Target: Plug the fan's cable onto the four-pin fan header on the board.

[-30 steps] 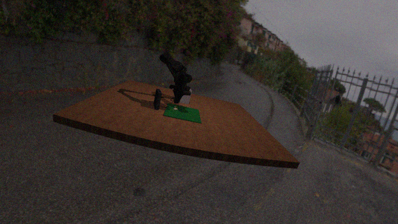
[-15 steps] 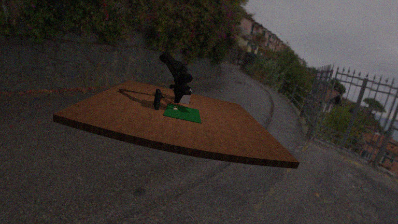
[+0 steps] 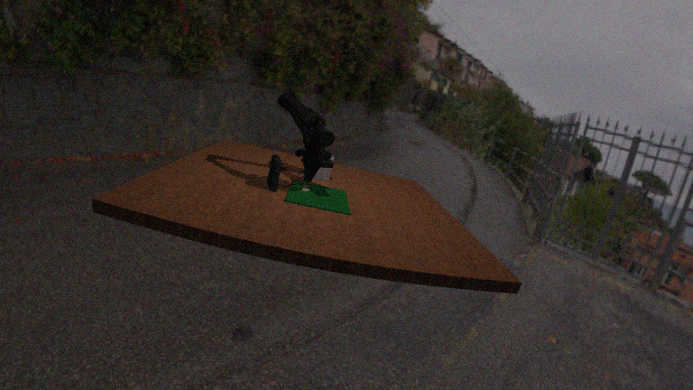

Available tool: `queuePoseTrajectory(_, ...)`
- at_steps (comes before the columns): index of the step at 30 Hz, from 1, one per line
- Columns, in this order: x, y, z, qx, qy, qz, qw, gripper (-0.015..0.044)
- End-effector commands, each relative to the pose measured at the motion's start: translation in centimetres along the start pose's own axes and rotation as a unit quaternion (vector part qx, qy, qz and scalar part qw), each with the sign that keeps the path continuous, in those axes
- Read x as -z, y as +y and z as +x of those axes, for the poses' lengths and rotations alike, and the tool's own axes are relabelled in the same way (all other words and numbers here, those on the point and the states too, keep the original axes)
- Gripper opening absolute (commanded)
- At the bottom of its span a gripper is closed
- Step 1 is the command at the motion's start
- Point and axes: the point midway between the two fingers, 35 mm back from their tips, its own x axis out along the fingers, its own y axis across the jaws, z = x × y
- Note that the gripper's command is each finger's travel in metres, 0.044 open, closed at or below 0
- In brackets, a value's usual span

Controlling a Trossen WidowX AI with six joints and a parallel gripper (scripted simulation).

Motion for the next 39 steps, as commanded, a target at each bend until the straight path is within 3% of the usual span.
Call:
queuePoseTrajectory(1, -0.1, 0.23, 1.18, -0.005, 0.0, -0.003, 1.0, 0.0)
queuePoseTrajectory(39, 0.04, 0.17, 1.49, -0.005, 0.001, -0.004, 1.0, 0.0)
